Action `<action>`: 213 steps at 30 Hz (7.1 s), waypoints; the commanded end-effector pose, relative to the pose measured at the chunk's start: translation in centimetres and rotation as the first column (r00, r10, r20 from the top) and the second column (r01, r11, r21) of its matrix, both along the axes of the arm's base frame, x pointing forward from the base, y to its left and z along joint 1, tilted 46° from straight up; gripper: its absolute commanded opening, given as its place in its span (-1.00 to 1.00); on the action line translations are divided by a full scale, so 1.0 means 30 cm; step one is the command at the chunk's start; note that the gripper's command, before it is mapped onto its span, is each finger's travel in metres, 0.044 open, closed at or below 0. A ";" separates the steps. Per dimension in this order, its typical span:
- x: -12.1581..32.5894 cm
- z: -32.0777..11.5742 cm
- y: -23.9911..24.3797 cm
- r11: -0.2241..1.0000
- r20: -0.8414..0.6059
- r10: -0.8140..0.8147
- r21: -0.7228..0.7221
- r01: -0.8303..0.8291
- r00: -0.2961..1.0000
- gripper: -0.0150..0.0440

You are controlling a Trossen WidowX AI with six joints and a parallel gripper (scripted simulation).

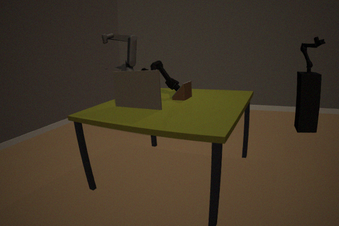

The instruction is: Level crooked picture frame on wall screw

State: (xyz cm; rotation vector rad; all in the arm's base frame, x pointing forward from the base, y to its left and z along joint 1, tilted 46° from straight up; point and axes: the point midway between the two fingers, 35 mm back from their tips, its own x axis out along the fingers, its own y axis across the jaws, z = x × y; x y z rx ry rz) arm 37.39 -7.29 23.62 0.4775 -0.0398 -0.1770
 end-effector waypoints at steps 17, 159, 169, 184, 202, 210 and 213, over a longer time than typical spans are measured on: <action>0.003 0.011 0.007 1.000 0.011 0.012 0.001 -0.012 1.000 -0.49; -0.004 0.024 -0.029 0.987 0.035 0.002 0.163 -0.007 0.999 -0.49; -0.004 0.025 -0.029 0.978 0.043 0.000 0.209 -0.009 0.999 -0.49; -0.004 0.026 -0.029 0.960 0.055 -0.003 0.279 -0.013 0.998 -0.49; -0.009 0.027 -0.026 0.959 0.056 0.000 0.281 -0.016 0.998 0.39; -0.221 0.040 -0.005 0.994 0.025 0.009 0.108 -0.012 1.000 0.39; -0.299 0.023 0.008 0.999 0.013 0.012 0.036 -0.012 1.000 0.39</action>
